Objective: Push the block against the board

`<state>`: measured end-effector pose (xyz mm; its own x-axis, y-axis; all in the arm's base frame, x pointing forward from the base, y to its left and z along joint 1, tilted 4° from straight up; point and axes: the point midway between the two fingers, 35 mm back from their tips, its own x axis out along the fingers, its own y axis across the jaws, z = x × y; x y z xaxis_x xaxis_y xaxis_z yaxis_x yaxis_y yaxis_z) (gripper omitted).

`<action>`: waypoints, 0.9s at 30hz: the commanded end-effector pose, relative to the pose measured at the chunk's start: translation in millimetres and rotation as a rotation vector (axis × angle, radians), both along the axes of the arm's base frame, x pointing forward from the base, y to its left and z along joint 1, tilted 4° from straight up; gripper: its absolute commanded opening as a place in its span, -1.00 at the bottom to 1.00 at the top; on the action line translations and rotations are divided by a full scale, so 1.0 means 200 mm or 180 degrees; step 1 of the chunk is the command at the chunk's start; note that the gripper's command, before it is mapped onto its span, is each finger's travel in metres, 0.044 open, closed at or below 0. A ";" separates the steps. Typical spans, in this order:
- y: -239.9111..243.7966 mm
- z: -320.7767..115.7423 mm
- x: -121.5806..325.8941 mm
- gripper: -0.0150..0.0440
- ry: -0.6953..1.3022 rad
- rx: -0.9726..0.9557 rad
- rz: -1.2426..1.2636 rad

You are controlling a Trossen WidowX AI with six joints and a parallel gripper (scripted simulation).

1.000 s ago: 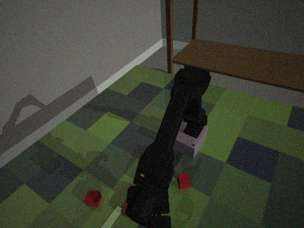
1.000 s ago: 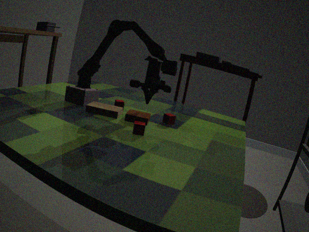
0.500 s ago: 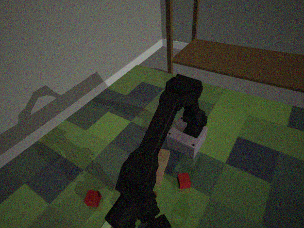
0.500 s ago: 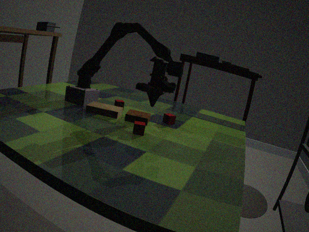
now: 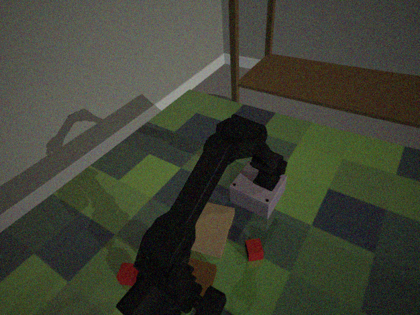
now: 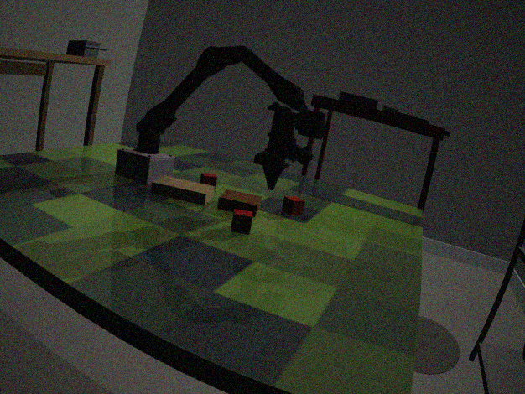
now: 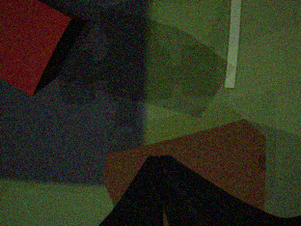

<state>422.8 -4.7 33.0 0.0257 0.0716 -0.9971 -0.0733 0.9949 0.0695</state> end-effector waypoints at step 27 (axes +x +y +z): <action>-0.06 -0.28 0.01 -0.49 -0.0050 -0.0028 0.0628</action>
<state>428.2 -16.0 -22.2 0.0293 0.0701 -0.9971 -0.2629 0.9630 0.0600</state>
